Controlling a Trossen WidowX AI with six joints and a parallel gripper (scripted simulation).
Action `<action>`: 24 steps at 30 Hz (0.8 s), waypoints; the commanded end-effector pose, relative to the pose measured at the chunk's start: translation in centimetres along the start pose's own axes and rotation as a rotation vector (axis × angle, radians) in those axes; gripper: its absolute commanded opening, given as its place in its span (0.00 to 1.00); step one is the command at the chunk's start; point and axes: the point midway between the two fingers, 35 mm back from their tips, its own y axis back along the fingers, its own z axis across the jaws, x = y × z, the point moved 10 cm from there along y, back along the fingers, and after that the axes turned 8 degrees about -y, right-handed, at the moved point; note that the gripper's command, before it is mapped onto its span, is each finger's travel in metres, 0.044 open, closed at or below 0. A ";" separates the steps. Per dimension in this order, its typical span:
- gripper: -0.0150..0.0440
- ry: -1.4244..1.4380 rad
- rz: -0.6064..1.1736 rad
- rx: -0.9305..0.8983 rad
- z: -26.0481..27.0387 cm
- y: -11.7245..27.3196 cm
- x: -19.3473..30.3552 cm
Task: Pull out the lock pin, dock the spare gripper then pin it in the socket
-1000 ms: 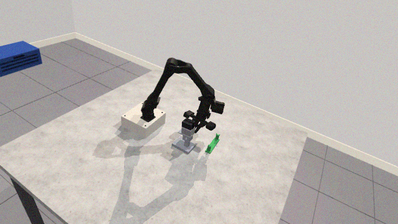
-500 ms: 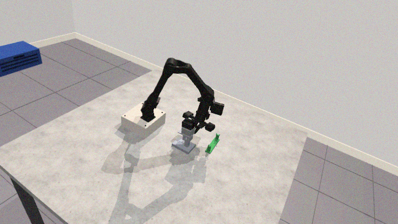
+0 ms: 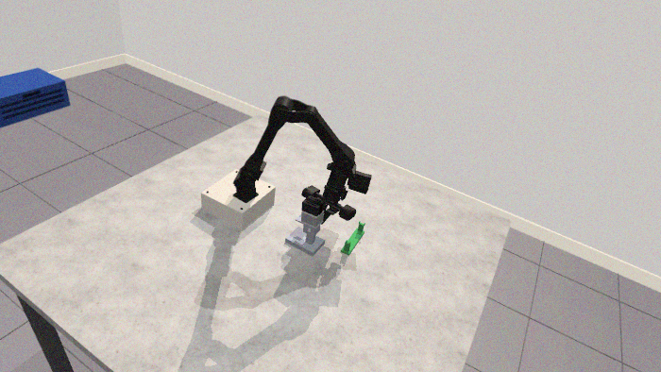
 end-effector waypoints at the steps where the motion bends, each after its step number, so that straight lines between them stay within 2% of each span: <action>1: 0.25 0.004 0.001 0.003 -0.1 0.0 0.3; 24: 0.25 0.008 0.003 -0.012 -0.5 -0.3 1.7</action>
